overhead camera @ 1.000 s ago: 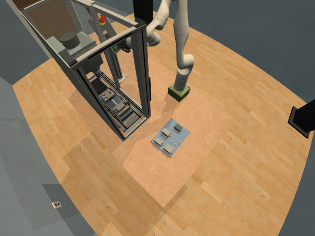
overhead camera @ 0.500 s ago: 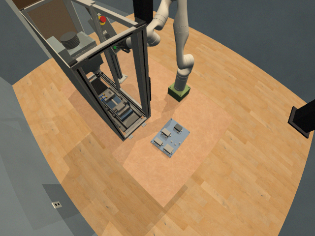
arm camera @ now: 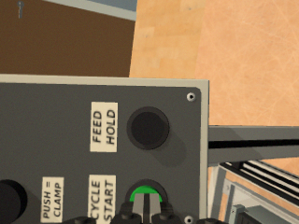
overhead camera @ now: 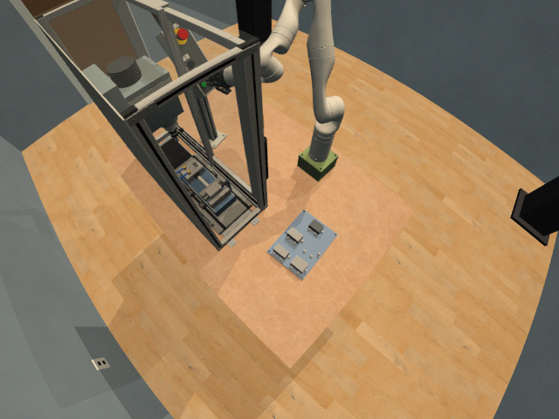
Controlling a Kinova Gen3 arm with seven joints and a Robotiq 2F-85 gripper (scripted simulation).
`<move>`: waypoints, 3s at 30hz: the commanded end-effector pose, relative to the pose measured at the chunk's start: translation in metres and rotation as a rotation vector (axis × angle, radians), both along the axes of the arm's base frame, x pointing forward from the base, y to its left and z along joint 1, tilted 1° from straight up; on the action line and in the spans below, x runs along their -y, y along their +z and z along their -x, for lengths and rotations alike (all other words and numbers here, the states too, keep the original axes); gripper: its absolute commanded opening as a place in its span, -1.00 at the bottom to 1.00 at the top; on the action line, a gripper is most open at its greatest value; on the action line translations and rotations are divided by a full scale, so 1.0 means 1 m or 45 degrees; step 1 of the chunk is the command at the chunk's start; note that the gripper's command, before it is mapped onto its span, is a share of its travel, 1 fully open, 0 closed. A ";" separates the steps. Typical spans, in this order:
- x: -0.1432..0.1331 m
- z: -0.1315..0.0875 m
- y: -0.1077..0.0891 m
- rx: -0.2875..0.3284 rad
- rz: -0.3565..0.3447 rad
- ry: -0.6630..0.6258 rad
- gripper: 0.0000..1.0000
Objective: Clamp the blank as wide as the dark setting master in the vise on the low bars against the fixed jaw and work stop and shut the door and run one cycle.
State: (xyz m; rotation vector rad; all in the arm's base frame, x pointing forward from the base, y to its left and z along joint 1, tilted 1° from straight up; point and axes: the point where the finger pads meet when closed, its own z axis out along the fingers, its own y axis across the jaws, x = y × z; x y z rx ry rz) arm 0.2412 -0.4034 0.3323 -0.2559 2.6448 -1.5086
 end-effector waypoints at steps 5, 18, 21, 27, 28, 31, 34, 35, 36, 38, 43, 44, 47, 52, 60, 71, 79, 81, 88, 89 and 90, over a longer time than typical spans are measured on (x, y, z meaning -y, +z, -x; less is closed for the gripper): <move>0.002 -0.002 0.000 0.009 0.000 0.002 -0.80; 0.003 -0.004 -0.001 0.015 -0.001 0.003 -0.80; 0.004 -0.002 -0.002 0.005 0.000 0.002 -0.80; 0.006 -0.004 -0.003 0.015 -0.001 0.003 -0.80; 0.006 -0.004 -0.003 0.015 -0.001 0.003 -0.80; 0.006 -0.004 -0.003 0.015 -0.001 0.003 -0.80; 0.006 -0.004 -0.003 0.015 -0.001 0.003 -0.80; 0.006 -0.004 -0.003 0.015 -0.001 0.003 -0.80; 0.006 -0.004 -0.003 0.015 -0.001 0.003 -0.80; 0.007 -0.003 -0.004 0.005 0.000 0.003 -0.80; 0.009 -0.005 -0.004 0.015 -0.001 0.003 -0.80; 0.009 -0.005 -0.004 0.015 -0.001 0.003 -0.80; 0.009 -0.005 -0.004 0.015 -0.001 0.003 -0.80; 0.009 -0.005 -0.004 0.015 -0.001 0.003 -0.80; 0.011 -0.005 -0.006 0.015 -0.001 0.003 -0.80; 0.011 -0.003 -0.007 0.002 0.000 0.003 -0.80; 0.014 -0.006 -0.007 0.015 -0.001 0.003 -0.80; 0.014 -0.006 -0.007 0.015 -0.001 0.003 -0.80; 0.014 -0.004 -0.008 0.002 0.000 0.003 -0.80; 0.014 -0.004 -0.009 0.005 0.000 0.003 -0.80; 0.015 -0.005 -0.009 0.008 -0.001 0.003 -0.80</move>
